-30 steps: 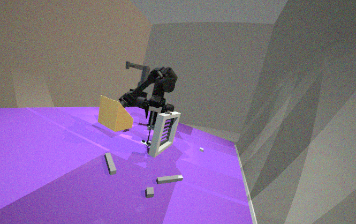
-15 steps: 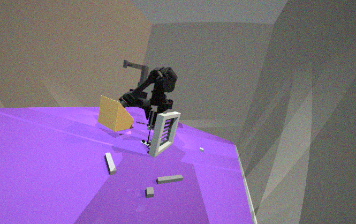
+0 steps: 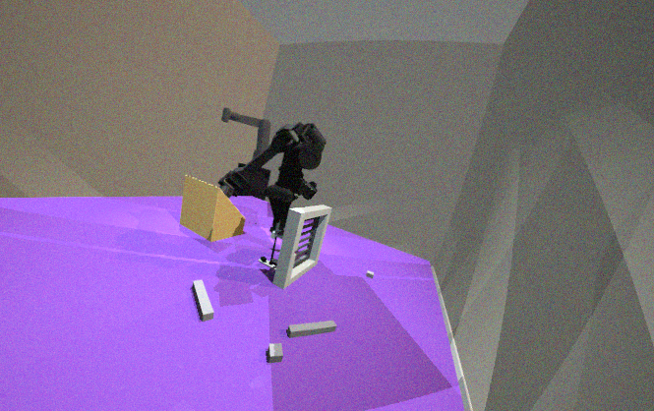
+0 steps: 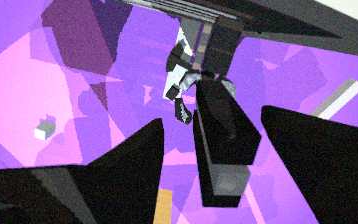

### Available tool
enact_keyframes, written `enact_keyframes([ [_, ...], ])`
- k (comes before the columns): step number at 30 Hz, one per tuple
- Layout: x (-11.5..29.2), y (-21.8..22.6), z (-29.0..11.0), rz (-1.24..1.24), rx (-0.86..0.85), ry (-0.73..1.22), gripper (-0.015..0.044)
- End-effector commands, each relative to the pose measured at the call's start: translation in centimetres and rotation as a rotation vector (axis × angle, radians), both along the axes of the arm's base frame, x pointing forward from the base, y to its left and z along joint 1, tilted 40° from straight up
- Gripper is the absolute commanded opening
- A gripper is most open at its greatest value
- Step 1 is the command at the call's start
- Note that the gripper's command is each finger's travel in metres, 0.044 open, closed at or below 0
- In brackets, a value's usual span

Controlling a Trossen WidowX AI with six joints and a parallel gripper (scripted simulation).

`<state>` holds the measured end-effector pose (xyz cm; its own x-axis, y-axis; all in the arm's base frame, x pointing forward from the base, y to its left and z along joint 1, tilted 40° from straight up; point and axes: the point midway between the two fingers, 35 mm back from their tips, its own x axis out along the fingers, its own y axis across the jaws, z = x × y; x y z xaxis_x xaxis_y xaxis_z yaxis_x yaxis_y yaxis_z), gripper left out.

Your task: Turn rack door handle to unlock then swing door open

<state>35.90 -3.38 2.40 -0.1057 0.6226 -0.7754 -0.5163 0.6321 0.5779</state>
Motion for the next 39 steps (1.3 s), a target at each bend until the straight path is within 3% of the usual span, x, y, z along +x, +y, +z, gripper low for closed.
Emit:
enact_keyframes([
  [1, -0.01, 0.06, 0.05, 0.15, 0.026, -0.123, 0.0283],
  [24, -0.01, 0.07, 0.05, 1.025, 0.144, -0.829, 0.0283],
  [31, -0.01, 0.07, 0.05, 1.051, 0.147, -0.849, 0.0283],
  [39, -0.01, 0.07, 0.05, 1.051, 0.147, -0.849, 0.0092],
])
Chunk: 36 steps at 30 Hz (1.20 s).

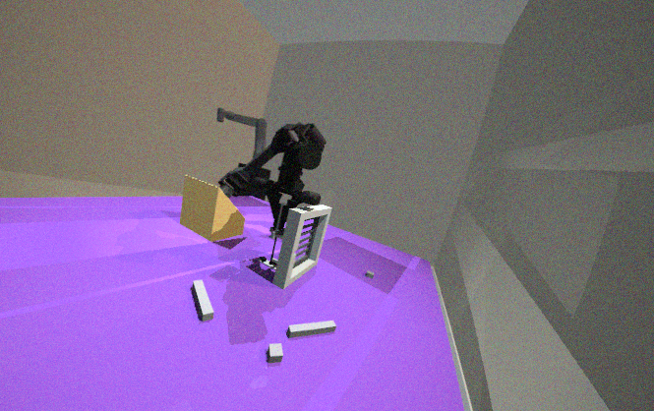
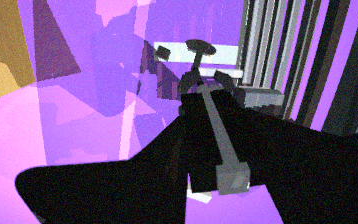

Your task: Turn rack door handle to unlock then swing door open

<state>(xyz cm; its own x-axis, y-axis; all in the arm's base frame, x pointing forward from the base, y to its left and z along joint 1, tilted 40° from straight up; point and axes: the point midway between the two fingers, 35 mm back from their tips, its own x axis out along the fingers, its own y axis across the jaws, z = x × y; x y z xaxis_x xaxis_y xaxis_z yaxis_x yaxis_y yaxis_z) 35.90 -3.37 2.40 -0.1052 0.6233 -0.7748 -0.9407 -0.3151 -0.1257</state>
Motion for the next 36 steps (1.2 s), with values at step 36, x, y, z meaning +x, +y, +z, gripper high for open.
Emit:
enact_keyframes([
  [36, -1.8, 0.4, 0.5, -0.33, -0.041, 0.267, 0.0011],
])
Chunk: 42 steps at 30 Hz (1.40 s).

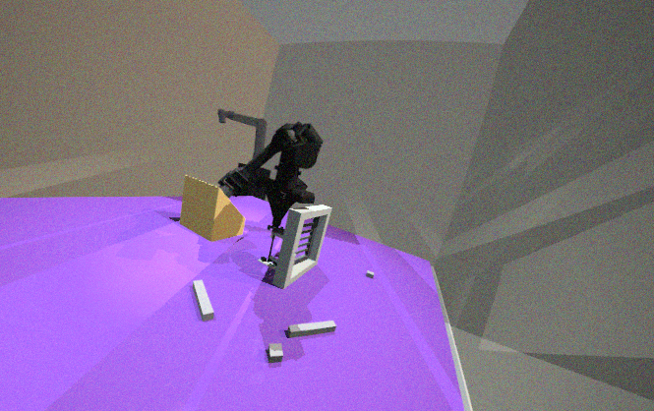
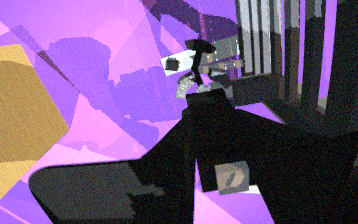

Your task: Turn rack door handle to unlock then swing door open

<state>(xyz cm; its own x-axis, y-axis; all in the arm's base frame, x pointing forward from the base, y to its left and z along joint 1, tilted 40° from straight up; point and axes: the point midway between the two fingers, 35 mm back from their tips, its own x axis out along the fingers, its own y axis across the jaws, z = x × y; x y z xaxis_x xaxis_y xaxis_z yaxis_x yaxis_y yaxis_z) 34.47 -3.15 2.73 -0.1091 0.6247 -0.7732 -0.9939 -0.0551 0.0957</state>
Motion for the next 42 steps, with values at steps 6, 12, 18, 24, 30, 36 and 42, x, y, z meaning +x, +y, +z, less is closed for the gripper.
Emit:
enact_keyframes([
  [6, -1.4, 0.4, 0.5, -0.163, -0.02, 0.129, 0.0011],
  [12, -2.6, 0.8, 1.0, -0.256, -0.033, 0.204, 0.0011],
  [18, -3.8, 1.3, 1.6, -0.346, -0.045, 0.279, 0.0011],
  [24, -4.9, 2.0, 2.3, -0.43, -0.057, 0.348, 0.0011],
  [30, -5.8, 2.8, 3.0, -0.514, -0.068, 0.417, 0.0011],
  [36, -6.6, 3.6, 3.8, -0.596, -0.079, 0.484, 0.0011],
  [42, -7.3, 4.5, 4.6, -0.676, -0.091, 0.55, 0.0011],
])
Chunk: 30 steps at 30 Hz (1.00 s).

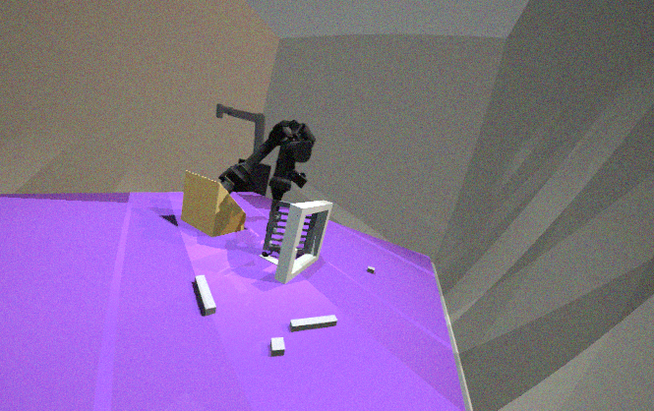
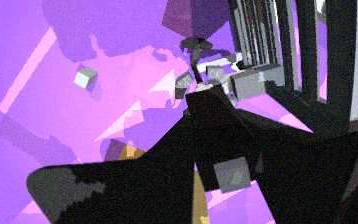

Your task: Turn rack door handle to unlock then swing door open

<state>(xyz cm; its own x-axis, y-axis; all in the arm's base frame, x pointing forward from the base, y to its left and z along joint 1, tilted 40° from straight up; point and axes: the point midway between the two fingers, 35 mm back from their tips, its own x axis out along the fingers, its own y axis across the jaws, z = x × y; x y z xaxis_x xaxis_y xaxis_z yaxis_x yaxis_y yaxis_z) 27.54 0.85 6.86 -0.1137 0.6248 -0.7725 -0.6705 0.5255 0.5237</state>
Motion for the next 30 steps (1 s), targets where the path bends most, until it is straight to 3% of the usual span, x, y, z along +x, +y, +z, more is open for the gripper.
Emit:
enact_keyframes([
  [1, -0.4, 0.7, 0.6, -0.064, -0.004, 0.046, 0.0011],
  [30, -1.7, 5.0, 4.3, -0.405, -0.051, 0.326, 0.0011],
])
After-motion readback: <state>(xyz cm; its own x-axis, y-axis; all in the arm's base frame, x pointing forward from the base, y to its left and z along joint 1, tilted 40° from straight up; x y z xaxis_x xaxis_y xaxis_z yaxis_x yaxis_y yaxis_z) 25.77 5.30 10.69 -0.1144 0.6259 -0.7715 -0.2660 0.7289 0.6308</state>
